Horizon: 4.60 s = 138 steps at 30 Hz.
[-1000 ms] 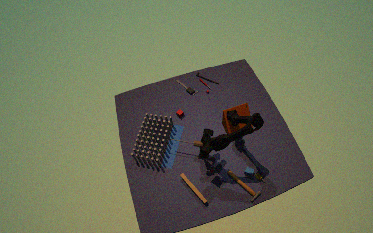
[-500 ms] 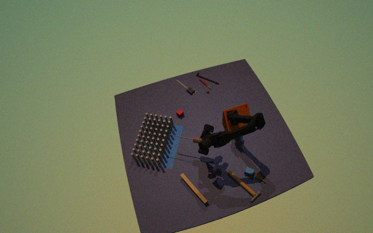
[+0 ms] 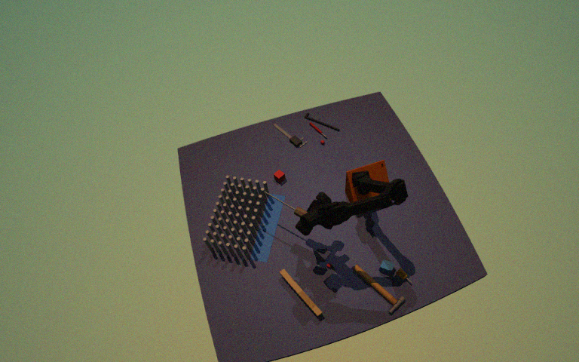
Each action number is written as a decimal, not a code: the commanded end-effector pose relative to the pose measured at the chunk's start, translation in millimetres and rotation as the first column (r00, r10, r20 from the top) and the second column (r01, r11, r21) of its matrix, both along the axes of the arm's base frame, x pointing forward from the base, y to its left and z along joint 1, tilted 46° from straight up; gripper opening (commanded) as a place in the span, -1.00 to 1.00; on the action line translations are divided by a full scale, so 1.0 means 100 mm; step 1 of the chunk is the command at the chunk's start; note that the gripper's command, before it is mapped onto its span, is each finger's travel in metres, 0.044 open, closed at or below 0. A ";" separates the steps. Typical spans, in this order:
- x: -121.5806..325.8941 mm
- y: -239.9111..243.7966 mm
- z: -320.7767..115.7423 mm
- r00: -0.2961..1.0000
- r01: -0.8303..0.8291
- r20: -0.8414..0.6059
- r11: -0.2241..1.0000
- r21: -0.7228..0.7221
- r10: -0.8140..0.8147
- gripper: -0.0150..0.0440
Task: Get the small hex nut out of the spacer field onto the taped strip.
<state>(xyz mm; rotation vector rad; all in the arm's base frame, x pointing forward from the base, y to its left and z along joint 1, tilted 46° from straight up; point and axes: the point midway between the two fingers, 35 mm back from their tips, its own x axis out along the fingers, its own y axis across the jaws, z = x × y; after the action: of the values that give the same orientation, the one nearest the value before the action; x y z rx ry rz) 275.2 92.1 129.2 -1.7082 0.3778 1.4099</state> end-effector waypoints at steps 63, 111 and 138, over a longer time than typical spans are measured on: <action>0.93 -1.50 -0.83 -0.183 0.973 -0.611 -0.229 -0.004 -0.770 -0.49; 0.70 -2.73 -1.85 -0.756 -0.122 -0.483 -0.821 -0.558 0.441 -0.49; 0.52 -3.08 -2.39 -0.215 -0.709 -0.096 -0.222 -0.669 0.972 -0.49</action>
<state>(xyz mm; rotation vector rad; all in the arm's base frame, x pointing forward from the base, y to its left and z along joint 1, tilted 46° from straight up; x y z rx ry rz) 327.4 -207.3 -104.9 -3.0240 -1.6904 1.7056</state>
